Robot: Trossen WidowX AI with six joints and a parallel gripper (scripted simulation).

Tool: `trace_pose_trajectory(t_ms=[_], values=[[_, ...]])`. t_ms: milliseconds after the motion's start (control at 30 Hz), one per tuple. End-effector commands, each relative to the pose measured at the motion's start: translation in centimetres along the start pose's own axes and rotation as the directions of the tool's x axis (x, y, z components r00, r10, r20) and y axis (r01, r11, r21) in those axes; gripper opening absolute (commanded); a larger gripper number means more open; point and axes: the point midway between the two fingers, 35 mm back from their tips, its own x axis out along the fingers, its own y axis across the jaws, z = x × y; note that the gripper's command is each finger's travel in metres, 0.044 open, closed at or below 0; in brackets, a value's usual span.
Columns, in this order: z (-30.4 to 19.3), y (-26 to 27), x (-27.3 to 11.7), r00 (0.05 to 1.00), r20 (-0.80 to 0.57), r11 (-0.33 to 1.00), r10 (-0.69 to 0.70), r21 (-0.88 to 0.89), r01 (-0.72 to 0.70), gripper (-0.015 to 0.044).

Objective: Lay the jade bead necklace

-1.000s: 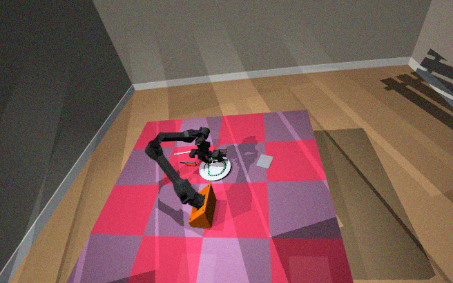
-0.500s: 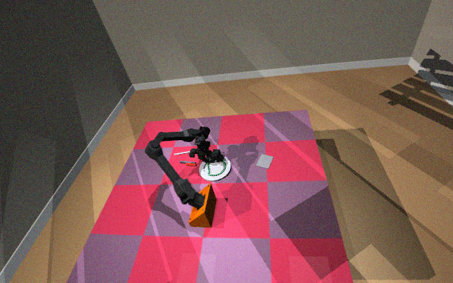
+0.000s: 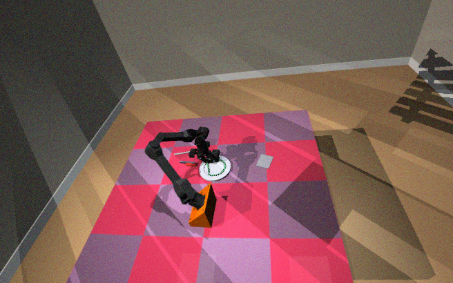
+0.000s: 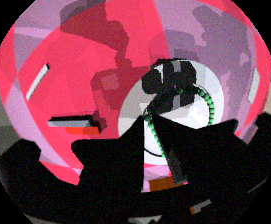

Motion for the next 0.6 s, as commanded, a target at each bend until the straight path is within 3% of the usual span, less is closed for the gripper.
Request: trace_pose_trajectory(t_ms=[0,400,567], values=[[0.03,-0.03,-0.09,1.000,0.002,1.000,0.000,0.001,0.000,0.0131],[-0.10,-0.03,-0.18,1.000,-0.003,1.000,0.001,0.004,-0.001,0.0440],[-0.10,-0.03,-0.53,1.000,0.000,1.000,0.004,0.005,-0.004,0.0440]])
